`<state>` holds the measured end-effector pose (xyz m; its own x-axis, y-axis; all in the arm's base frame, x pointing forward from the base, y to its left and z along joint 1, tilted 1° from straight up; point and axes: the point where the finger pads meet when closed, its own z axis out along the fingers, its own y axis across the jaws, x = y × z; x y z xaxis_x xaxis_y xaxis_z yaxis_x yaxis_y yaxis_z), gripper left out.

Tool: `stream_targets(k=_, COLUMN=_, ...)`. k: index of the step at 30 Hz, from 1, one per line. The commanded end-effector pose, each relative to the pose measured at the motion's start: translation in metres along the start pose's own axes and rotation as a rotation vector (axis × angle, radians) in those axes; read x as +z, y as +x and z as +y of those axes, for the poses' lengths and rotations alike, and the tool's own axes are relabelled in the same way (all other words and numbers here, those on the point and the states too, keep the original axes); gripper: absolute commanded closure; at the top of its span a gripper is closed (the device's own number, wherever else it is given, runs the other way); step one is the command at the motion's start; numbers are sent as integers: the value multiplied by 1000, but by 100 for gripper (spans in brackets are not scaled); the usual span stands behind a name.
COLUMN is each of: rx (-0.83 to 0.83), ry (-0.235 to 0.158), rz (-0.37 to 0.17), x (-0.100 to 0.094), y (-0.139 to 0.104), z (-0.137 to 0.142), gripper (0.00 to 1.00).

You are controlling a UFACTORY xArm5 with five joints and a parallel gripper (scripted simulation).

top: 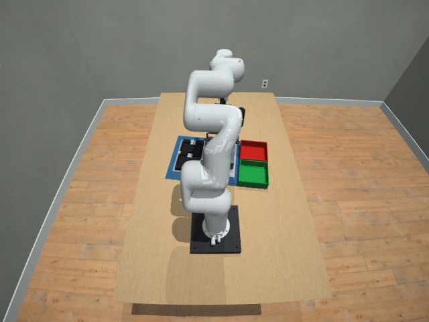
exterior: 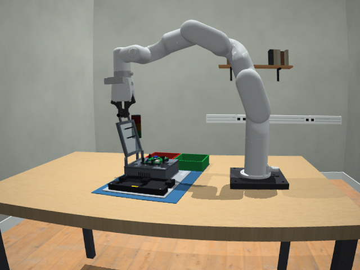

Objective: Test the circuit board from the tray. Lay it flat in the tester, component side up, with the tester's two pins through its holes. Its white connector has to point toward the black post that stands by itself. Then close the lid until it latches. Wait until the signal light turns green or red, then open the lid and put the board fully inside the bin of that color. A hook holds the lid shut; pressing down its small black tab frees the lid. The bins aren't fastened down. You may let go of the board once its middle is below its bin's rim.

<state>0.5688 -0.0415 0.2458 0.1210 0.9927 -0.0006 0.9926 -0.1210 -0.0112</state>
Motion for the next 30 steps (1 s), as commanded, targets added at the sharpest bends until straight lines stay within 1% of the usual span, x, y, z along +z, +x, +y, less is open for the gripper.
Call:
stream_targets(k=1, rx=0, ry=-4, rz=0, x=-2, y=0, z=0, gripper=100)
stream_targets(k=16, rx=0, ry=-4, rz=0, x=-3, y=0, z=-5, gripper=100)
stream_targets(k=30, rx=0, ry=-4, rz=0, x=-6, y=0, z=-18, gripper=100)
